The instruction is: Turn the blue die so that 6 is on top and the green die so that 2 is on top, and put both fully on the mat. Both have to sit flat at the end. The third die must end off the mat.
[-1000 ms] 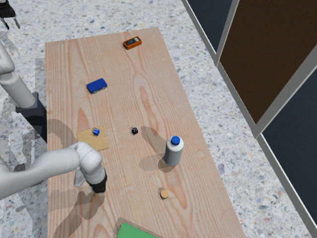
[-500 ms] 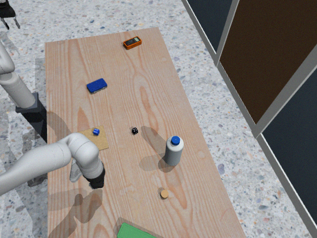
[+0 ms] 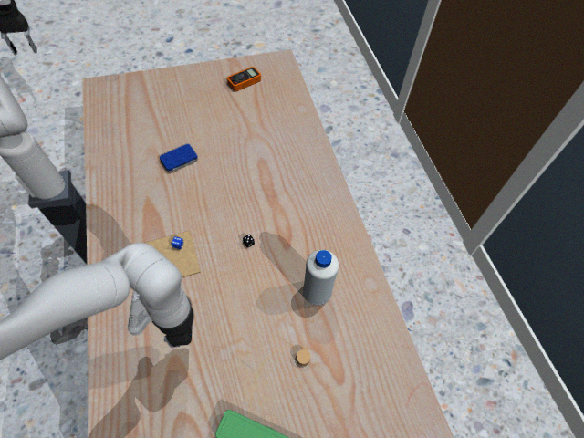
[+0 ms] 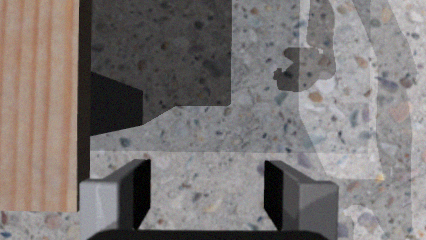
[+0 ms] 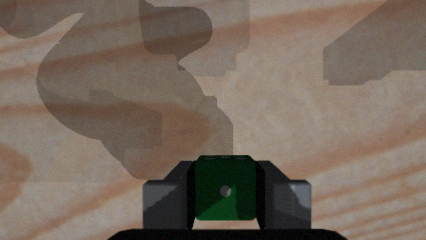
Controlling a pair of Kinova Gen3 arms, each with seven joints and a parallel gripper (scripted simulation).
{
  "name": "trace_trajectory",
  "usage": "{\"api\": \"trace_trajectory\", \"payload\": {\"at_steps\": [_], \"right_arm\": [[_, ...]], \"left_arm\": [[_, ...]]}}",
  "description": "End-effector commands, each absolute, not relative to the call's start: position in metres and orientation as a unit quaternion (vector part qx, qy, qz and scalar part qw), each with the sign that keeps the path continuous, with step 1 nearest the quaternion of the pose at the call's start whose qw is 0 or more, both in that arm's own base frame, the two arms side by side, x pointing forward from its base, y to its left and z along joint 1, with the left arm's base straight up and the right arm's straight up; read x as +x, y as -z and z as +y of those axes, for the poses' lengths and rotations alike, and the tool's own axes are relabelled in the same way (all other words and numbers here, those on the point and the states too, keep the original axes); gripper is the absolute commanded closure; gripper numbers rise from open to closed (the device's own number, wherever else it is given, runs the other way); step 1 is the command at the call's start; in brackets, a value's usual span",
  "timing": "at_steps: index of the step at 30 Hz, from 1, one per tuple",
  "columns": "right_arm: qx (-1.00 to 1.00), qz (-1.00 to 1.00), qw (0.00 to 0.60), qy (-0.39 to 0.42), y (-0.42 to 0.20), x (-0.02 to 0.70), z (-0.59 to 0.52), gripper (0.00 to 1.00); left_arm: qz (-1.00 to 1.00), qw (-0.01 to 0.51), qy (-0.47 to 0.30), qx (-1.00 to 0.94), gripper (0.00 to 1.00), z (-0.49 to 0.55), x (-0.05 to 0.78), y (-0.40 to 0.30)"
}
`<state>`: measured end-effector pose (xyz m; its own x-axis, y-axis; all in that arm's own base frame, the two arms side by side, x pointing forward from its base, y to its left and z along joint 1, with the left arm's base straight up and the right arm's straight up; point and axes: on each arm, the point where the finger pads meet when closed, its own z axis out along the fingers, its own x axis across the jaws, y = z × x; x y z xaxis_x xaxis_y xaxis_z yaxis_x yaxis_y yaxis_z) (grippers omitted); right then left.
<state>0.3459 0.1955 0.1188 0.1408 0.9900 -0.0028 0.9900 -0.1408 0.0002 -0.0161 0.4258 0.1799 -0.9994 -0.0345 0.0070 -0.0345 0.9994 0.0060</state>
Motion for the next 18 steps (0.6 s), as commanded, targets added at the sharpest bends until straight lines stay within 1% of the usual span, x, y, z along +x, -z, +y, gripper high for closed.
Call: {"api": "trace_trajectory", "payload": {"at_steps": [1, 10, 18], "right_arm": [[0.751, 0.661, 0.0, 0.0, -0.1212, 0.3462, 0.1956, 0.51], [0.72, 0.694, 0.0, 0.002, -0.1198, 0.344, 0.1949, 0.51], [0.636, 0.772, 0.0, 0.006, -0.1167, 0.34, 0.1932, 0.51]], "left_arm": [[-1.0, 0.0, 0.0, 0.016, 0.0, 0.4248, -0.0137, -0.1804], [-1.0, 0.0, 0.0, 0.016, 0.0, 0.4248, -0.0137, -0.1804], [-1.0, 0.0, 0.0, 0.016, 0.0, 0.4248, -0.0137, -0.1804]]}}
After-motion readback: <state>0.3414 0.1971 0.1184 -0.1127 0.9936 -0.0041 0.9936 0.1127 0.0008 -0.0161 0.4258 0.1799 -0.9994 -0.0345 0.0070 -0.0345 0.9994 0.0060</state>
